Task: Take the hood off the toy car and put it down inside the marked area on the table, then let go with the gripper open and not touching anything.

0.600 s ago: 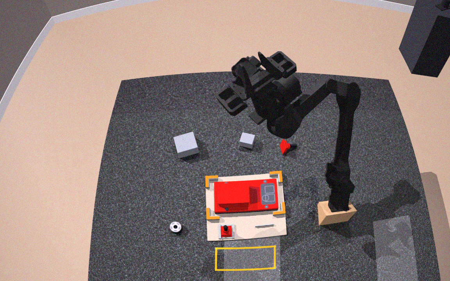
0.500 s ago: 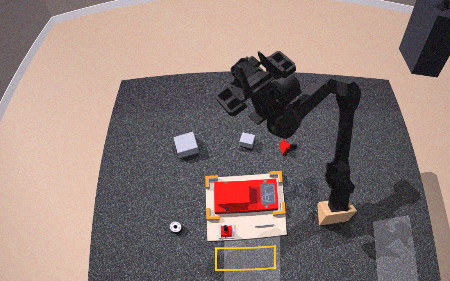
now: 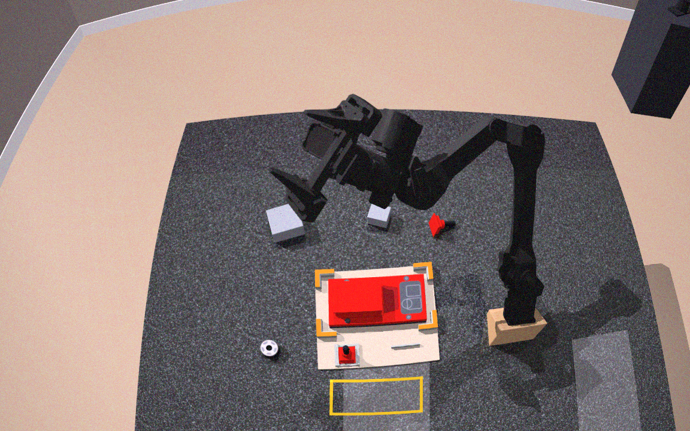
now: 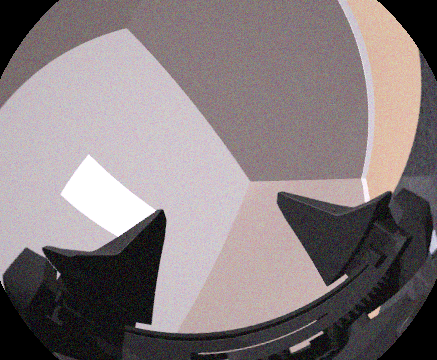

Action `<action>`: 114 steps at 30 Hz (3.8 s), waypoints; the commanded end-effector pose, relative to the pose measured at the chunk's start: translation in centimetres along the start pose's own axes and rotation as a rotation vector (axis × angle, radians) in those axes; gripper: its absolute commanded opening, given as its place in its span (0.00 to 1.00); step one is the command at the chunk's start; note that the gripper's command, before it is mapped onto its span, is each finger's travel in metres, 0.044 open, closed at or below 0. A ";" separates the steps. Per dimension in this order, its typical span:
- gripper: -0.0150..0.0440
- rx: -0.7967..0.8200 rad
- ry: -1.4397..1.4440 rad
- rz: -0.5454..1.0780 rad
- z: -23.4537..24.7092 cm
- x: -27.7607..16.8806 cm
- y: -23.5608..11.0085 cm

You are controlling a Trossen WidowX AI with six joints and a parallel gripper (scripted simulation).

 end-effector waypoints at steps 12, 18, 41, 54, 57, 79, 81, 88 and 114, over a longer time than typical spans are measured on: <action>1.00 -0.672 -0.087 -0.031 -10.8 0.3 -0.7; 1.00 -0.960 -0.151 0.032 -14.4 -0.2 -2.8; 1.00 -2.013 -0.569 0.882 -18.0 -1.6 -15.7; 1.00 -2.168 -0.696 1.267 -16.2 -0.8 -18.0; 1.00 -2.168 -0.696 1.267 -16.2 -0.8 -18.0; 1.00 -2.167 -0.696 1.266 -17.0 -0.6 -18.7; 1.00 -2.167 -0.696 1.266 -17.1 -0.6 -18.7; 1.00 -2.167 -0.696 1.266 -17.4 -0.5 -19.0; 1.00 -2.167 -0.697 1.266 -18.4 -0.2 -20.0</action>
Point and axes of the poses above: the point midway between the two fingers, 35 mm back from their tips, its own y axis out along the fingers, its own z axis across the jaws, x = y × z, the point moved 5 cm from there along -y, back along the fingers, and after that the axes turned 3 degrees about -y, right-handed, at the moved point
